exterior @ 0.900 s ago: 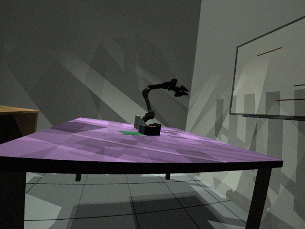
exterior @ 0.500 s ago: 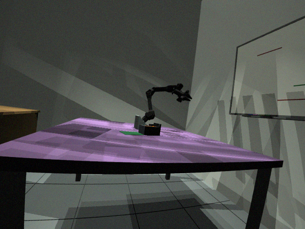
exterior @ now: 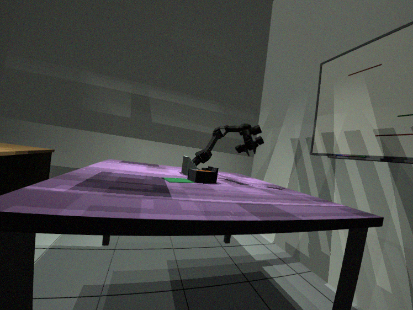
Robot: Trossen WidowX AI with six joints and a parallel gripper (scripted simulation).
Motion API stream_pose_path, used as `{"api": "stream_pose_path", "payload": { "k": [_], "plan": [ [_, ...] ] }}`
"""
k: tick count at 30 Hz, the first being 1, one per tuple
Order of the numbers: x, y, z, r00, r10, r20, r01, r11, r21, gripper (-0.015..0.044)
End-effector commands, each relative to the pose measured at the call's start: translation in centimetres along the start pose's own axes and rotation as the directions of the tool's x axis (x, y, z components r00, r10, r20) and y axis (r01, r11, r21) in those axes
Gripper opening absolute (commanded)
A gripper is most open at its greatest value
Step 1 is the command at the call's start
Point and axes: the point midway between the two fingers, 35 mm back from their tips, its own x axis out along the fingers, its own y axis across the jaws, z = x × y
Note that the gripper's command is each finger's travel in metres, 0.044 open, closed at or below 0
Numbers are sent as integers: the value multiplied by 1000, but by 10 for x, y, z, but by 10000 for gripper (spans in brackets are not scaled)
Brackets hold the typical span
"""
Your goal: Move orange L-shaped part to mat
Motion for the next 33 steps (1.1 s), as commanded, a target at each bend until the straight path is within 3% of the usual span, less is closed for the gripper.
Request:
{"api": "stream_pose_path", "payload": {
  "k": [1, 4, 8, 12, 14, 26, 33],
  "plan": [
    [35, 36, -54, 975, 221, -35, -196, 919, 343, 180],
    [50, 69, -93, 930, 368, -2, -289, 734, 614, 180],
    [55, 116, -139, 859, 499, 115, -305, 318, 898, 180],
    [49, 160, -170, 802, 513, 307, -235, -202, 951, 180],
    [45, 172, -178, 790, 487, 372, -199, -370, 907, 180],
    [47, 175, -178, 789, 483, 380, -194, -390, 900, 180],
    [96, 204, -155, 790, 481, 380, -195, -390, 900, 180]
  ]
}}
